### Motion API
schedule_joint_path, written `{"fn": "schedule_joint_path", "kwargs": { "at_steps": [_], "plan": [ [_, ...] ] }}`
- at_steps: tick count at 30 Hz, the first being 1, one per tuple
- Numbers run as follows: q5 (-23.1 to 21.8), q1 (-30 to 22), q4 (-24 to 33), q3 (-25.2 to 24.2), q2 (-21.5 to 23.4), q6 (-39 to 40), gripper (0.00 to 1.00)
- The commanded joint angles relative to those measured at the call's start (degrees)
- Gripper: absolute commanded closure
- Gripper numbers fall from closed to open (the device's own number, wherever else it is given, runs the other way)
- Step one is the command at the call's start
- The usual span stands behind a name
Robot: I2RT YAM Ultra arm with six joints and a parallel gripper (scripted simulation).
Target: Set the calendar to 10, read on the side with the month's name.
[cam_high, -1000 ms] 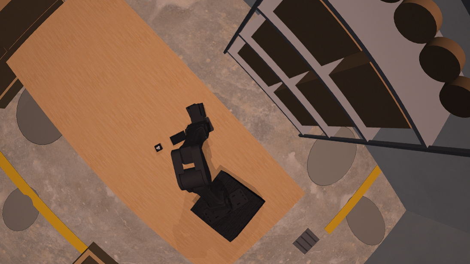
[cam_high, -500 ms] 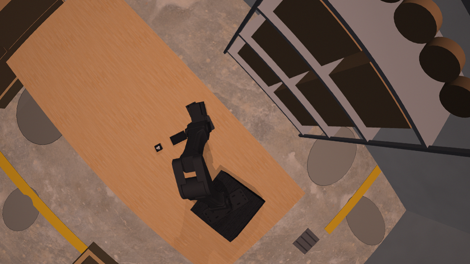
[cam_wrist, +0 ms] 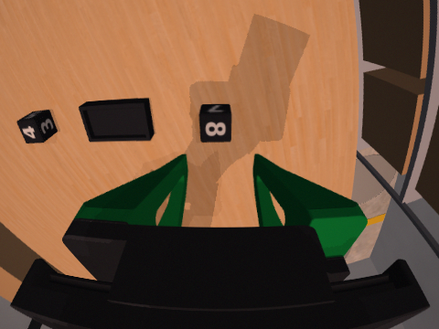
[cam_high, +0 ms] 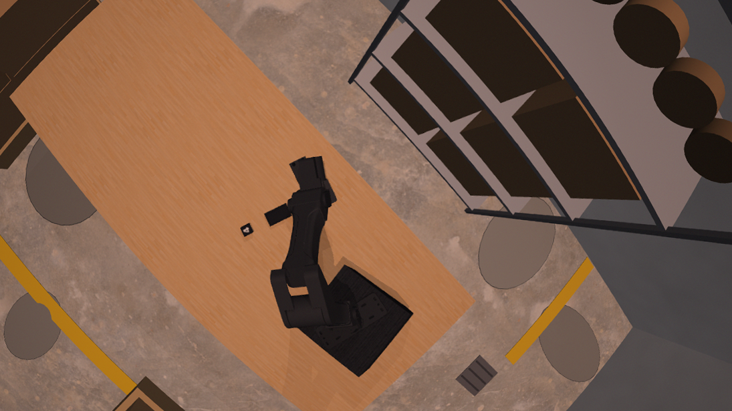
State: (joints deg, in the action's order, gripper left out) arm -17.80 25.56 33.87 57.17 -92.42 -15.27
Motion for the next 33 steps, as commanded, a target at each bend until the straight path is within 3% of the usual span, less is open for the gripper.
{"fn": "schedule_joint_path", "kwargs": {
  "at_steps": [1, 2, 3, 25, 29, 33],
  "plan": [
    [-0.38, 0.19, 1.86, 0.29, 0.46, -0.25, 0.55],
    [-0.38, 0.2, 1.87, 0.29, 0.47, -0.25, 0.55],
    [-0.38, 0.2, 1.87, 0.29, 0.47, -0.25, 0.0],
    [-0.1, -0.49, 1.87, 0.36, 0.5, 0.4, 0.0],
    [2.24, -6.32, 1.85, 0.98, 0.83, 5.9, 0.0],
    [6.89, -17.88, 1.81, 2.2, 1.48, 16.81, 0.0]
  ]
}}
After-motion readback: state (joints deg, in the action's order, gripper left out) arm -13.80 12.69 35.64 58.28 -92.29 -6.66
